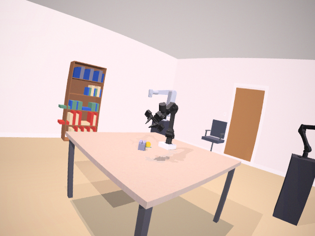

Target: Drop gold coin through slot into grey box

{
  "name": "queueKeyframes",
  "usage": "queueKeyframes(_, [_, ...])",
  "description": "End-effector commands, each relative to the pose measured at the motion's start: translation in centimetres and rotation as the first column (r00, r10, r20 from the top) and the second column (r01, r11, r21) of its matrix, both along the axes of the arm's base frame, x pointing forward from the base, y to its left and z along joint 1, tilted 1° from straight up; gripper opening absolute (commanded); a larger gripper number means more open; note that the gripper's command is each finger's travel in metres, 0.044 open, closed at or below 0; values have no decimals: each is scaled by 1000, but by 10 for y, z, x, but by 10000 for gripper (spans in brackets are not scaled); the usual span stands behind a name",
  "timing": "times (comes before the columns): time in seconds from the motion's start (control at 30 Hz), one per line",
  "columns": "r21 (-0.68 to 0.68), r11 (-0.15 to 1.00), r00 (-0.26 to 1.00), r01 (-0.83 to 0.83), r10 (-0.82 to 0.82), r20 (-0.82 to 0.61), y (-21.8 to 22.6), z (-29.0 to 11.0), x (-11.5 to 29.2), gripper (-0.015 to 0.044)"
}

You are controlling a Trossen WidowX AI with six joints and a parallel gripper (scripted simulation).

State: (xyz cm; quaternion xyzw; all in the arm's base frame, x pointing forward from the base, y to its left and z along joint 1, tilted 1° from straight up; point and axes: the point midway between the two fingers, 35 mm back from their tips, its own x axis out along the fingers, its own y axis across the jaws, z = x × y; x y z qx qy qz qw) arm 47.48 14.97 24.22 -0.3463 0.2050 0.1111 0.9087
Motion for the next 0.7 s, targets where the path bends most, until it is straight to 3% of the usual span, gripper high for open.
queueKeyframes(0.0, [66,985,966,160,-143,-214,-61,-40,-23,161])
queueKeyframes(0.2, [129,879,794,460,-342,-502,-136,-85,-79,161])
queueKeyframes(0.4, [90,634,470,768,-464,-751,-190,-117,-160,161])
queueKeyframes(0.57, [-30,353,143,935,-454,-879,-213,-129,-234,161])
queueKeyframes(0.67, [-52,312,97,949,-444,-891,-216,-130,-245,161])
